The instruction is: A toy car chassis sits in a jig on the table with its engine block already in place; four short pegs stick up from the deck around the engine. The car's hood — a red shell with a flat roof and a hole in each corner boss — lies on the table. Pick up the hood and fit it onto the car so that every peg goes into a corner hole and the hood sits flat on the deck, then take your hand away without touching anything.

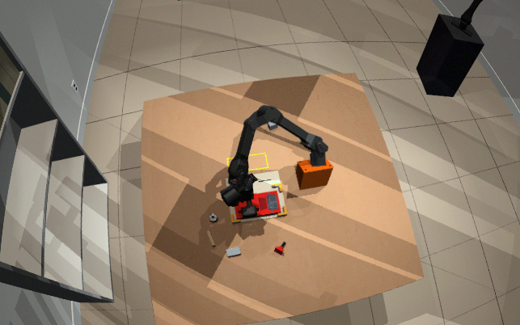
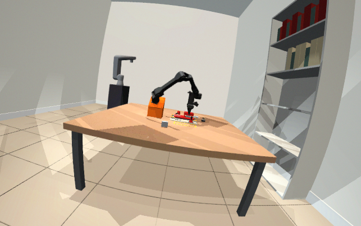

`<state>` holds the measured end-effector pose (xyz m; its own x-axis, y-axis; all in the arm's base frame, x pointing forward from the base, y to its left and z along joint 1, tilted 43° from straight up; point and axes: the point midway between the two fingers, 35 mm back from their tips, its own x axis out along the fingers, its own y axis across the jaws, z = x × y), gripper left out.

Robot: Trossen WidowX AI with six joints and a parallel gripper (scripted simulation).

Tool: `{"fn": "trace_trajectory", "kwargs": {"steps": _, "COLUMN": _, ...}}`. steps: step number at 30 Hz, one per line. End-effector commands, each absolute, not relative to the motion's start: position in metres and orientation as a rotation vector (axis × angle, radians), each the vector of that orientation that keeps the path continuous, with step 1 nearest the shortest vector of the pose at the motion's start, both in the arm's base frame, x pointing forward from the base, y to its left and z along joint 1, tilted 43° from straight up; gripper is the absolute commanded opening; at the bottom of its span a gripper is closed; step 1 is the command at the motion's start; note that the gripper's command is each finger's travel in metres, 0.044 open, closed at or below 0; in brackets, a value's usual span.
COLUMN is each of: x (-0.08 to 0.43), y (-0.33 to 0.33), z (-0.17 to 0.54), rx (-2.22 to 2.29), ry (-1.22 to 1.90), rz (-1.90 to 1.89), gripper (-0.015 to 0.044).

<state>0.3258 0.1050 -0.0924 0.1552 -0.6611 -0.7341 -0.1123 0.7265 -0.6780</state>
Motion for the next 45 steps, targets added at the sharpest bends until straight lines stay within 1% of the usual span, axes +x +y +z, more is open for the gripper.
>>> {"fn": "trace_trajectory", "kwargs": {"steps": 1, "x": 0.3259, "y": 0.1043, "z": -0.0926, "rx": -0.706, "ry": 1.383, "rz": -0.440, "gripper": 0.0000}}
{"fn": "trace_trajectory", "kwargs": {"steps": 45, "x": 0.3251, "y": 0.1013, "z": -0.0956, "rx": -0.706, "ry": 1.383, "rz": -0.440, "gripper": 0.0000}}
